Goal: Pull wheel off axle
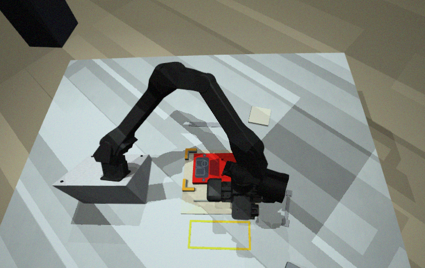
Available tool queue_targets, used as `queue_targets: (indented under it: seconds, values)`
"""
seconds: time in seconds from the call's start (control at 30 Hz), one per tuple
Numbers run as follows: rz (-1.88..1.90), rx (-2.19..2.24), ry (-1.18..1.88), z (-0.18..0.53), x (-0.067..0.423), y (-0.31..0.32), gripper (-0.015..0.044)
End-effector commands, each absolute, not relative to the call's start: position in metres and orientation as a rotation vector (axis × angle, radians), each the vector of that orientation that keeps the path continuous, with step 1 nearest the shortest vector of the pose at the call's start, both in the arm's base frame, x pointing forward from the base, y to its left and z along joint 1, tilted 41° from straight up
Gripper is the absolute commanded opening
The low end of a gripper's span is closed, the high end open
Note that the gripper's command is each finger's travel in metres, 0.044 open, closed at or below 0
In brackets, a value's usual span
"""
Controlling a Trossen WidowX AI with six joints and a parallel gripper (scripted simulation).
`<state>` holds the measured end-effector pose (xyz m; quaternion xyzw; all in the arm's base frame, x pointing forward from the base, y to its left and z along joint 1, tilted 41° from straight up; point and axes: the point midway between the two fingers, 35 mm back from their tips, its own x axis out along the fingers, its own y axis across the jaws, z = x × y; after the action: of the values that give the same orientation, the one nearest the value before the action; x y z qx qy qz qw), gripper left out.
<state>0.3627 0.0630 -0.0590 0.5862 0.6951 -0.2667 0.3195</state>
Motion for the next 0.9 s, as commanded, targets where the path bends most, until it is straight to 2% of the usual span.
queue_targets:
  seconds: [0.0, 0.87]
  values:
    - [-0.697, 1.54, 1.82, -0.056, 0.364, 0.06, 0.0]
    - [-0.698, 1.542, 1.819, -0.043, 0.366, 0.049, 0.0]
